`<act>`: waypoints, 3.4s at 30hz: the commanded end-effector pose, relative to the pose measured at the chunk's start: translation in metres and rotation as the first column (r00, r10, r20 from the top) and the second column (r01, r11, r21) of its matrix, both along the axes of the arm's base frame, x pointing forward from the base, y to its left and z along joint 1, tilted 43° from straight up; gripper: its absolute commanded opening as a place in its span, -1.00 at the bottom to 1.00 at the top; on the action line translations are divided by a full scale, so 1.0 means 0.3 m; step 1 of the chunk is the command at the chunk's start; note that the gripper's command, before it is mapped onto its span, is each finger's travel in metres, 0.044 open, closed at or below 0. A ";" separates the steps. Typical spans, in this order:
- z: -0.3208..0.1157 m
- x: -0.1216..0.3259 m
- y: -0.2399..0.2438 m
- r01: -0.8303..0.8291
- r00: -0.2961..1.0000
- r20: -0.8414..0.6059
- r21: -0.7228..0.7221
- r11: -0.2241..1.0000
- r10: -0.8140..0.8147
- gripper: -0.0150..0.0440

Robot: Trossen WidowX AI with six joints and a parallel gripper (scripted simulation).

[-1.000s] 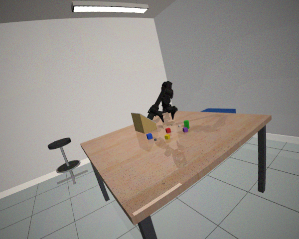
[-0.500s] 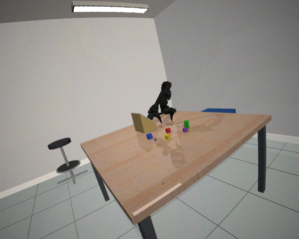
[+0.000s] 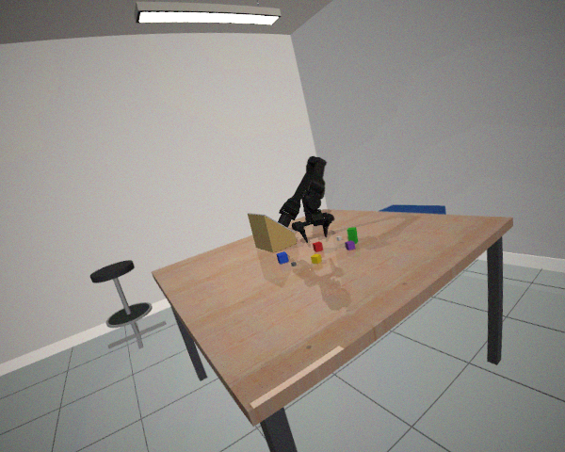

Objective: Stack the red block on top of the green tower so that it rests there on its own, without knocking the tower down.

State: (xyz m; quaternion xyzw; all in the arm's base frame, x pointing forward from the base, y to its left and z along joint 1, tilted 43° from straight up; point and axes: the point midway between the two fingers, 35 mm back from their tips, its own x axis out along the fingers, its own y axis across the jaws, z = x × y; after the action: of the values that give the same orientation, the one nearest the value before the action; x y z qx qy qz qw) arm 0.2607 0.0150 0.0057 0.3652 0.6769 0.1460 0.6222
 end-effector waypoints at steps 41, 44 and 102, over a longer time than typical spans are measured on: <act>-0.103 -0.005 0.102 0.001 1.000 -0.009 0.010 1.000 -0.001 1.00; -0.101 -0.006 0.100 0.001 1.000 -0.009 0.010 1.000 -0.001 0.82; 0.231 0.069 -0.129 -0.017 1.000 0.019 -0.015 1.000 0.017 -0.49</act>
State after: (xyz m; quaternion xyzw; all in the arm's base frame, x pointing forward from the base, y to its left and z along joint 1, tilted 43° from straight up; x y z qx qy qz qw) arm 0.2677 -0.0317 0.0657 0.3626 0.6770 0.1461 0.6236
